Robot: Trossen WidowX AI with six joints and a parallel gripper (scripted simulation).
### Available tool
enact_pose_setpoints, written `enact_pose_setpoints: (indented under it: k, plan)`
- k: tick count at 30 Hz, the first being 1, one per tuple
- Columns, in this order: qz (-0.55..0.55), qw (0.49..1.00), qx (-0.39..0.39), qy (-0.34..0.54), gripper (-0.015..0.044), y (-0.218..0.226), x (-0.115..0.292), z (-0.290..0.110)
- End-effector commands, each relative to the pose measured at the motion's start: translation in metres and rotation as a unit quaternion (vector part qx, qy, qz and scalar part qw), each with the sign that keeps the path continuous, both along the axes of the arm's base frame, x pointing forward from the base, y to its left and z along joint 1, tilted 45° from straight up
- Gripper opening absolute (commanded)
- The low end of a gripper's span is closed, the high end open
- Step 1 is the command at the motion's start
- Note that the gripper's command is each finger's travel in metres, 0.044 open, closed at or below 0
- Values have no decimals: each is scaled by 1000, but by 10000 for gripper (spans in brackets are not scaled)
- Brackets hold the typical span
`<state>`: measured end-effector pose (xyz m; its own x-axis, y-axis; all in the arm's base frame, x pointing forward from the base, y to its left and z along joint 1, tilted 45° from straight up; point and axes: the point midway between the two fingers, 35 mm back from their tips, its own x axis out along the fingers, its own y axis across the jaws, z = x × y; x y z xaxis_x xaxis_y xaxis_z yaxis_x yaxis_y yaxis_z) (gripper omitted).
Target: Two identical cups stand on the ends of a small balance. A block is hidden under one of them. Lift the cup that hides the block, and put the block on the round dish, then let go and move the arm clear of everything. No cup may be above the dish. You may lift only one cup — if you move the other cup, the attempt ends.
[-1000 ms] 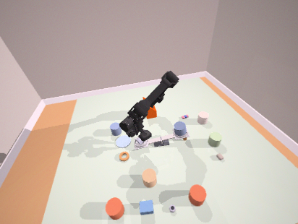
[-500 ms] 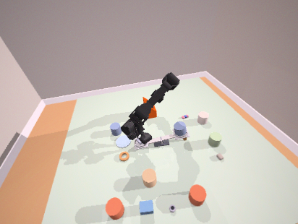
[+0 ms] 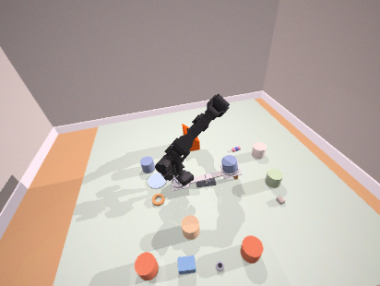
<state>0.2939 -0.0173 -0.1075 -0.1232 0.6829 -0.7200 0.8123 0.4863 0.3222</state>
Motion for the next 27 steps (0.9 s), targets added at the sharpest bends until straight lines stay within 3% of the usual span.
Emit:
enact_pose_setpoints:
  k: [1, 5, 10, 21, 27]
  plan:
    - [-2, 1000, 2, 2, 141, 1, 0, -1]
    - [-2, 1000, 2, 2, 115, 1, 0, -1]
    - [-3, 1000, 1, 2, 0, -11, 4, 9]
    - [-2, 1000, 0, 2, 0, -62, 11, 63]
    - [-2, 1000, 0, 2, 0, -65, 11, 67]
